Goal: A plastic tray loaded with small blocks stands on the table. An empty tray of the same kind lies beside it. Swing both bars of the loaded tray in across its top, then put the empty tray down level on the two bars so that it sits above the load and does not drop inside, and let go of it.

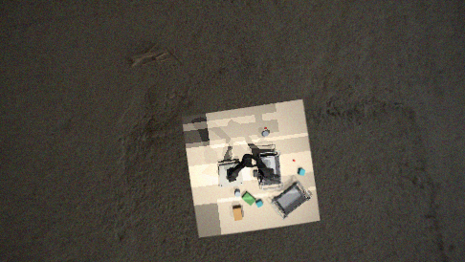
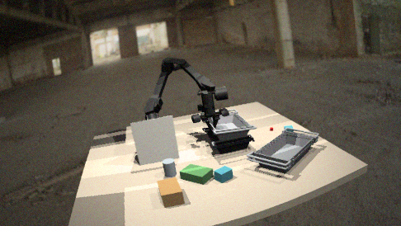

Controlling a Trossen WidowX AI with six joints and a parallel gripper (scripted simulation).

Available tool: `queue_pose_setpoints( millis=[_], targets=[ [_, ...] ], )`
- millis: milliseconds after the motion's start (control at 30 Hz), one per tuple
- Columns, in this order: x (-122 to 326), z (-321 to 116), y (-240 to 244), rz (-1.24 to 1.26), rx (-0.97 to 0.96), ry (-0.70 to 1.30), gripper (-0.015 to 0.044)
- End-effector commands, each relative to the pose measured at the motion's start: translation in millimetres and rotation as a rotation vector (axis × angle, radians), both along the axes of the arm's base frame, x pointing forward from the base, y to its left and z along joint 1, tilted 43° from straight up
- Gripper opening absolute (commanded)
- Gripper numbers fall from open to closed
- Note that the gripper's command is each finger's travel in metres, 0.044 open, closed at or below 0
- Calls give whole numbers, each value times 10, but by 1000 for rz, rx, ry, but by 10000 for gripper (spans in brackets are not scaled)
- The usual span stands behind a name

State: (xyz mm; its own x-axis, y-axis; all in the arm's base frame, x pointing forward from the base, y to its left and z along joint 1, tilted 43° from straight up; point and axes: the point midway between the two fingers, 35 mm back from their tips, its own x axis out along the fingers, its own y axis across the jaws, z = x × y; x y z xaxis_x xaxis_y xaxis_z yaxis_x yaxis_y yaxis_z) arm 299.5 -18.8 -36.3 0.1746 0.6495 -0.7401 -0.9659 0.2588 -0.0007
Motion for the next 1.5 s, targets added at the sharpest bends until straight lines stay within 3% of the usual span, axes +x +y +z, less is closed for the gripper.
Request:
queue_pose_setpoints(
  millis=[0,900,1467],
  targets=[
    [-55,-42,74,17,8,27,0],
    [-55,-42,74,17,8,27,0],
    [-55,-42,74,17,8,27,249]
  ],
)
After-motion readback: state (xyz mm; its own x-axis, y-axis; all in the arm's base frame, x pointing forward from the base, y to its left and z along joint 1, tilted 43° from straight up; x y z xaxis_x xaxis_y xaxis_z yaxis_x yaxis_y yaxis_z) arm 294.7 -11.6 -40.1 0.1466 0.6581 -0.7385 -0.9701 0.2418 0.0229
